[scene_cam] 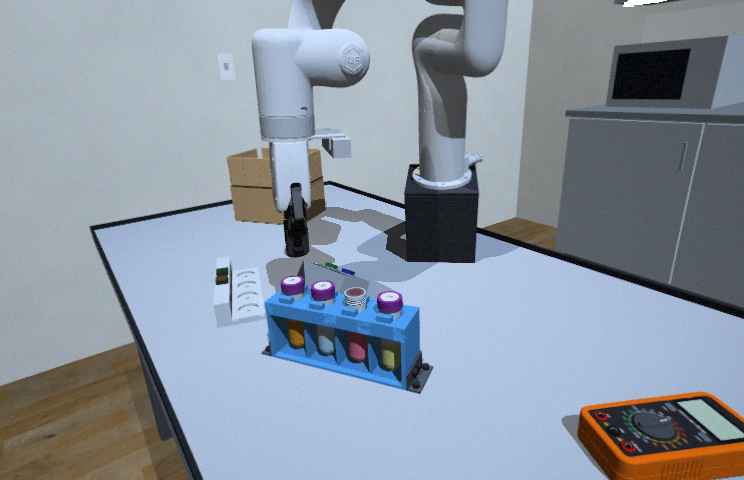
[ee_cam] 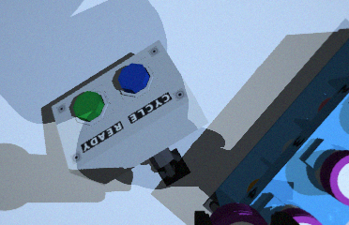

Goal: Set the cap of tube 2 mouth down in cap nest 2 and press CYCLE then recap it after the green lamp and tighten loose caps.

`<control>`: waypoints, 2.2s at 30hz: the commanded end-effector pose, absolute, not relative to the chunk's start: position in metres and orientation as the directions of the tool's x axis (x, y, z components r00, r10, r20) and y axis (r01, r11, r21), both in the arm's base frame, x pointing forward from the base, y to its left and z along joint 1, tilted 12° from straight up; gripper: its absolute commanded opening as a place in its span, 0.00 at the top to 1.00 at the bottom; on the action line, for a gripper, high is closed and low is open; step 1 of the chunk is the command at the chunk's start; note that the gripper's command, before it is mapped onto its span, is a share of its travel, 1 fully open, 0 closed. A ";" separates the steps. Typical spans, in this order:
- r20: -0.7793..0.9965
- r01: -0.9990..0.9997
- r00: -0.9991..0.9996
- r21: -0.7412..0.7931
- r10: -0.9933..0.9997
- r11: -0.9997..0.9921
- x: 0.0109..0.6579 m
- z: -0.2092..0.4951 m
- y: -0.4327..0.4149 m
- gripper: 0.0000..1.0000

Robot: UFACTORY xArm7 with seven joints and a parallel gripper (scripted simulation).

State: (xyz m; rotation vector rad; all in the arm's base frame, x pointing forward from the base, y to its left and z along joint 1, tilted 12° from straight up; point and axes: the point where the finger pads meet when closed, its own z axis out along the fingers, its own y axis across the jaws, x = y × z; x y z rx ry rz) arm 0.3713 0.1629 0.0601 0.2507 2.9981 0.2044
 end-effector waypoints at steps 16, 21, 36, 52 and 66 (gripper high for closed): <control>-0.090 0.139 -0.983 0.185 0.157 0.973 0.420 0.046 0.045 1.00; -0.090 0.139 -0.983 0.185 0.157 0.973 0.433 0.042 0.012 1.00; -0.090 0.139 -0.983 0.184 0.157 0.973 0.441 0.020 -0.001 1.00; -0.090 0.139 -0.983 0.184 0.157 0.973 0.450 -0.048 0.010 1.00; -0.090 0.139 -0.983 0.184 0.157 0.973 0.455 -0.085 0.017 1.00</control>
